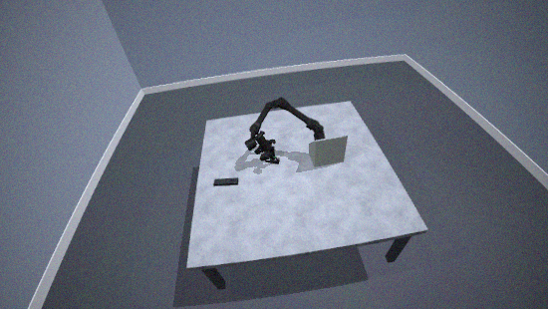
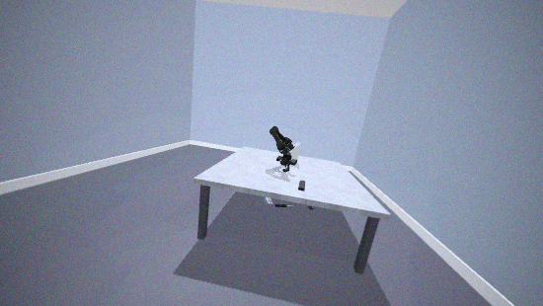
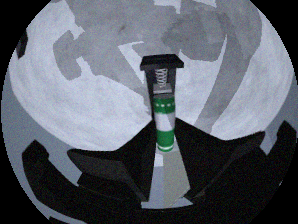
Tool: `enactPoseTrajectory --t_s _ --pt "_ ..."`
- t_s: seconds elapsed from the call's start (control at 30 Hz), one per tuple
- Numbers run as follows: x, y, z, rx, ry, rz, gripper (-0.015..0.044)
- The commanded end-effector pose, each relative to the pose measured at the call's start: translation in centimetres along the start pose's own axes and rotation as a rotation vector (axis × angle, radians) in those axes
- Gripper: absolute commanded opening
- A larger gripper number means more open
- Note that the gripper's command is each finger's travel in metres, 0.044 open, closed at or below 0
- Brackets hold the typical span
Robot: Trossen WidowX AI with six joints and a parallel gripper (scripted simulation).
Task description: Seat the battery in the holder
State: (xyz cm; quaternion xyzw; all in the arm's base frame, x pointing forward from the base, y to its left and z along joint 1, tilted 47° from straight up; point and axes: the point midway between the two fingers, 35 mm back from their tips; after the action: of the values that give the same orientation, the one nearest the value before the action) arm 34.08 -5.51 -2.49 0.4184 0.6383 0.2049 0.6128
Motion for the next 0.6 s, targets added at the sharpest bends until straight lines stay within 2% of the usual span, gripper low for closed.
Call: enactPoseTrajectory --t_s 0.0,0.57 --pt "0.12 -0.37 0.05 0.031 0.0 0.006 0.006" --pt "-0.1 -0.49 0.6 0.076 -0.003 0.021 0.006"
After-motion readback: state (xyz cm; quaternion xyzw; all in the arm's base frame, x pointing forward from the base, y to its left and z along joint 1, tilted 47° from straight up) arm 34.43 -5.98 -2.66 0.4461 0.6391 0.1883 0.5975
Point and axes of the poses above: the point midway between the two fingers, 35 mm back from their tips, its own y axis back along the fingers, its own x axis across the jaws, z = x × y, and after that the axes turned 15 degrees about y, right-handed
